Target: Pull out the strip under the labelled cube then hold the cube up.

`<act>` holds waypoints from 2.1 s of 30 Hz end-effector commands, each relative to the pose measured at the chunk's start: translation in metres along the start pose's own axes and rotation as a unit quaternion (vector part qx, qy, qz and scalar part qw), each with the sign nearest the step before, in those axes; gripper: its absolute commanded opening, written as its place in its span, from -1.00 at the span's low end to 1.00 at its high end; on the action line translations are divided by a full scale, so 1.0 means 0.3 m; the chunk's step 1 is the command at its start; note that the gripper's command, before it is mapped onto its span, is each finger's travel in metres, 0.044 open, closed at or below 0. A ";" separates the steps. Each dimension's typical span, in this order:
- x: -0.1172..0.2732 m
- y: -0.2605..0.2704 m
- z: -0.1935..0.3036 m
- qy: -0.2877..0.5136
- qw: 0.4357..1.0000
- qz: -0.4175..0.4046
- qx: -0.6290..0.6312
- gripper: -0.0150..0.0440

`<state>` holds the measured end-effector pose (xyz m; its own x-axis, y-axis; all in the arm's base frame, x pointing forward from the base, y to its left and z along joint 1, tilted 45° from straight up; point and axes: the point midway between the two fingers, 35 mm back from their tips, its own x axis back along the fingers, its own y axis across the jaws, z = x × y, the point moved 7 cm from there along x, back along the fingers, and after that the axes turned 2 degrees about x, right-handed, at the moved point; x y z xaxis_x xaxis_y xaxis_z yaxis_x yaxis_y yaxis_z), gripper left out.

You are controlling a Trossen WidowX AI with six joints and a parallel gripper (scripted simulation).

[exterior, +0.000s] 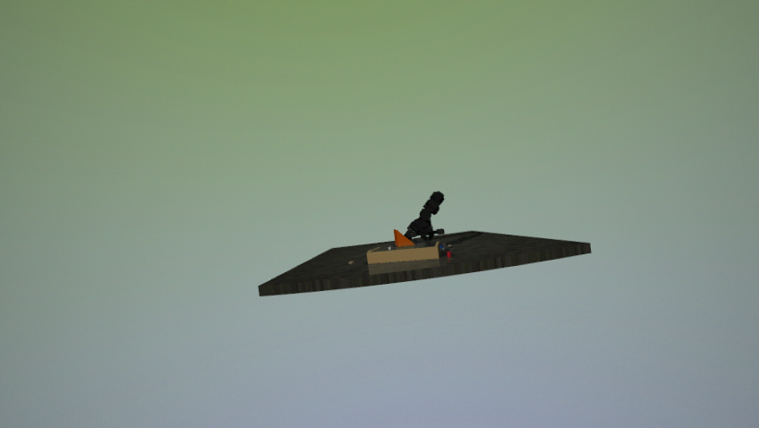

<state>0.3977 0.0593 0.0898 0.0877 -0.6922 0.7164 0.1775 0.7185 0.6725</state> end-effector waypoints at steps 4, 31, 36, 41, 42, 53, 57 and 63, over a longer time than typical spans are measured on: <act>-0.017 -0.001 0.043 0.009 1.000 -0.001 -0.005 -0.49; -0.021 0.001 0.180 0.010 1.000 -0.001 -0.006 -0.49; -0.021 0.002 0.205 0.010 1.000 -0.001 -0.006 -0.49; -0.021 0.003 0.230 0.010 1.000 -0.001 -0.006 -0.49; -0.021 0.003 0.235 0.010 1.000 -0.001 -0.006 -0.49; -0.020 0.004 0.289 0.011 1.000 -0.001 -0.006 -0.49; -0.020 0.005 0.309 0.011 1.000 -0.001 -0.006 -0.49; -0.019 0.006 0.337 0.011 1.000 -0.001 -0.007 -0.49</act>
<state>0.3071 0.0671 0.1091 0.0827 -0.6918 0.7173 0.1793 0.7184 0.6722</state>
